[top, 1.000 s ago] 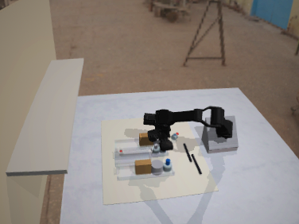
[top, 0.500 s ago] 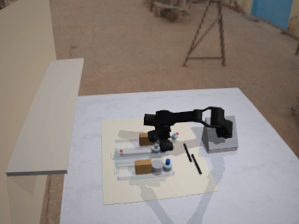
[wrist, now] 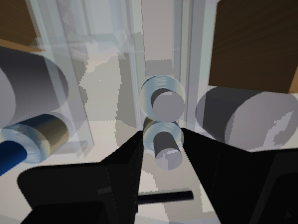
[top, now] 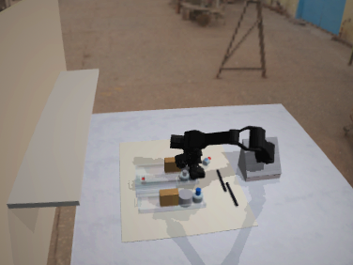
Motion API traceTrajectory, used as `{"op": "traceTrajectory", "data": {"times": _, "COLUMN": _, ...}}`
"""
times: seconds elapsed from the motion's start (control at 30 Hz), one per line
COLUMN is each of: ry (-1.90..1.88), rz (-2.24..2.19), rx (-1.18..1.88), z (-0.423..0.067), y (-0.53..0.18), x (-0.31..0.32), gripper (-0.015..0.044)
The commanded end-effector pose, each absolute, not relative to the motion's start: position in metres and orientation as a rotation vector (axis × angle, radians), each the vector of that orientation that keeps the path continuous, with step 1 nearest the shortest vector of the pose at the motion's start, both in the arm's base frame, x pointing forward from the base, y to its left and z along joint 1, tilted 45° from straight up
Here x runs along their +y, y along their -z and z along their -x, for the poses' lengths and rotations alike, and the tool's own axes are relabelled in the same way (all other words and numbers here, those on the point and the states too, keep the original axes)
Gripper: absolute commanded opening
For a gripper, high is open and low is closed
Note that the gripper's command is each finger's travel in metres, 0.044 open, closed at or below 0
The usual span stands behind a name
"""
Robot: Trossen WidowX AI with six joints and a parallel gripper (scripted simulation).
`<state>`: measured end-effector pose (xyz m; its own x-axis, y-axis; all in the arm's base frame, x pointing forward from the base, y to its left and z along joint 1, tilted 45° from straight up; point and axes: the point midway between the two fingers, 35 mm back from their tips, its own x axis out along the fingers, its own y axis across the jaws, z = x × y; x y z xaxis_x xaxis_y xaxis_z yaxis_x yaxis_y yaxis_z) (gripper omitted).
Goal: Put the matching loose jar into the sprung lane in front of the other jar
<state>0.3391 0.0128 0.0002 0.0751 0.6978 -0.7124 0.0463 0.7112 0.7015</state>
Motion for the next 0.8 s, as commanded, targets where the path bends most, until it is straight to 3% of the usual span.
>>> {"op": "traceTrajectory", "data": {"times": 0.0, "ry": -0.549, "rz": -0.662, "rx": 1.423, "z": -0.3397, "y": -0.0009, "x": 0.0137, "gripper": 0.0}}
{"op": "traceTrajectory", "data": {"times": 0.77, "ry": -0.549, "rz": -0.662, "rx": 1.423, "z": -0.3359, "y": -0.0007, "x": 0.0141, "gripper": 0.0}}
